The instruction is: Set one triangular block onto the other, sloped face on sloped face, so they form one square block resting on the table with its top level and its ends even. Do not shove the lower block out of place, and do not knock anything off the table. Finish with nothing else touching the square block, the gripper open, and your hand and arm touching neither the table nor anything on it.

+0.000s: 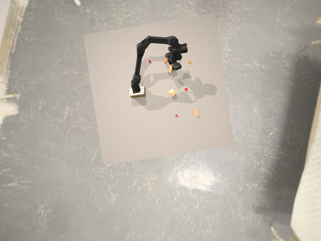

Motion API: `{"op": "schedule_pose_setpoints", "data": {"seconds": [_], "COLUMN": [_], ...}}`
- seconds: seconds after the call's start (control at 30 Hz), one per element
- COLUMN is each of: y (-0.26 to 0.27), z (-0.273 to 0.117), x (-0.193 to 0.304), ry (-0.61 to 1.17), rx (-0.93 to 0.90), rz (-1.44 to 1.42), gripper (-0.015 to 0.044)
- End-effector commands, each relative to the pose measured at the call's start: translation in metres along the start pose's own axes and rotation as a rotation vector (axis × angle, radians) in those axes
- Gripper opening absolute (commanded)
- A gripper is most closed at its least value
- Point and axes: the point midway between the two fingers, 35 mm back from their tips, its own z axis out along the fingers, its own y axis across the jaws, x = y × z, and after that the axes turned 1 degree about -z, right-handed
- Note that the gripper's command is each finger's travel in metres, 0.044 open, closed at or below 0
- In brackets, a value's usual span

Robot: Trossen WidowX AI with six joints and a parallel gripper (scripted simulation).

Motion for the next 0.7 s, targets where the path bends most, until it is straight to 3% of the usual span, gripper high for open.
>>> {"op": "schedule_pose_setpoints", "data": {"seconds": [0.0, 0.67], "y": [-0.0004, -0.0029], "z": [0.0000, -0.0002], "x": [0.0011, 0.0043], "ry": [-0.020, -0.073], "rx": [-0.022, -0.155], "rz": [0.142, 0.808], "gripper": [0.0000, 0.0000]}}
